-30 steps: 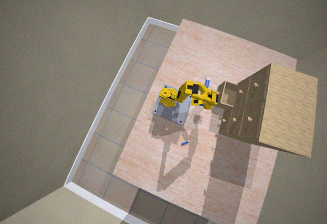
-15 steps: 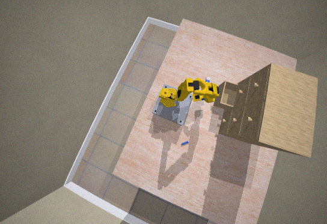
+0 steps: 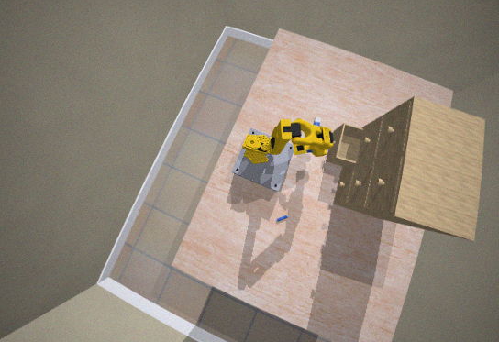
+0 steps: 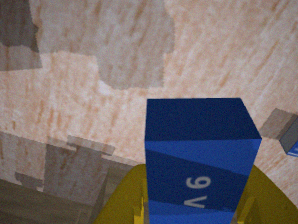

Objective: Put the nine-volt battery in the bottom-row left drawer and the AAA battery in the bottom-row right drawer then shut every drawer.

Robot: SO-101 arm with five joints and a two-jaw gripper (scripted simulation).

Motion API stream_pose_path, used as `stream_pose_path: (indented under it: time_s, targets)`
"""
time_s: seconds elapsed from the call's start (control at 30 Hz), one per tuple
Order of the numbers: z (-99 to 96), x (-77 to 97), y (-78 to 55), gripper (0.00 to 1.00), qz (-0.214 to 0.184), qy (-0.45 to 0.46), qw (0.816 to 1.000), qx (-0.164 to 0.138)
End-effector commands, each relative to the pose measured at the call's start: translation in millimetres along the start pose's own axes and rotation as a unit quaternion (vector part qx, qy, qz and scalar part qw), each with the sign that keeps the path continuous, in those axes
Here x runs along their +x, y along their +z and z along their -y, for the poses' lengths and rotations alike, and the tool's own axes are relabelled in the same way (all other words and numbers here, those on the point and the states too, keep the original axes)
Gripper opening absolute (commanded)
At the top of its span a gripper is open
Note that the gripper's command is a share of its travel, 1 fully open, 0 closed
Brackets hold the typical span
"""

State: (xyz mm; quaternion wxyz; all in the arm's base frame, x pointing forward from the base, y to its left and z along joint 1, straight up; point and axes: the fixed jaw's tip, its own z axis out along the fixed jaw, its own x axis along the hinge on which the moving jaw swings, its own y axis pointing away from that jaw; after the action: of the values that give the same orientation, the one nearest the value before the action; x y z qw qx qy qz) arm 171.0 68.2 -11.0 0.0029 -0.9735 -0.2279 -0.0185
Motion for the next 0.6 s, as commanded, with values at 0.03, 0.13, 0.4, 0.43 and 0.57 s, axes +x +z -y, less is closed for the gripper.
stream_pose_path:
  time_s: [0.03, 0.13, 0.4, 0.43, 0.57]
  targets:
    - [1.9, 2.0, -11.6, 0.0, -0.036, -0.001, 0.999, 0.0]
    - [1.9, 1.9, -14.9, 0.0, -0.047, -0.001, 0.999, 0.0]
    - [1.9, 2.5, -22.5, 0.0, -0.069, -0.001, 0.998, -0.001]
    - [1.9, 2.6, -24.3, 0.0, -0.074, -0.001, 0.997, -0.001]
    - [1.9, 2.8, -31.4, 0.0, -0.096, -0.001, 0.995, -0.002]
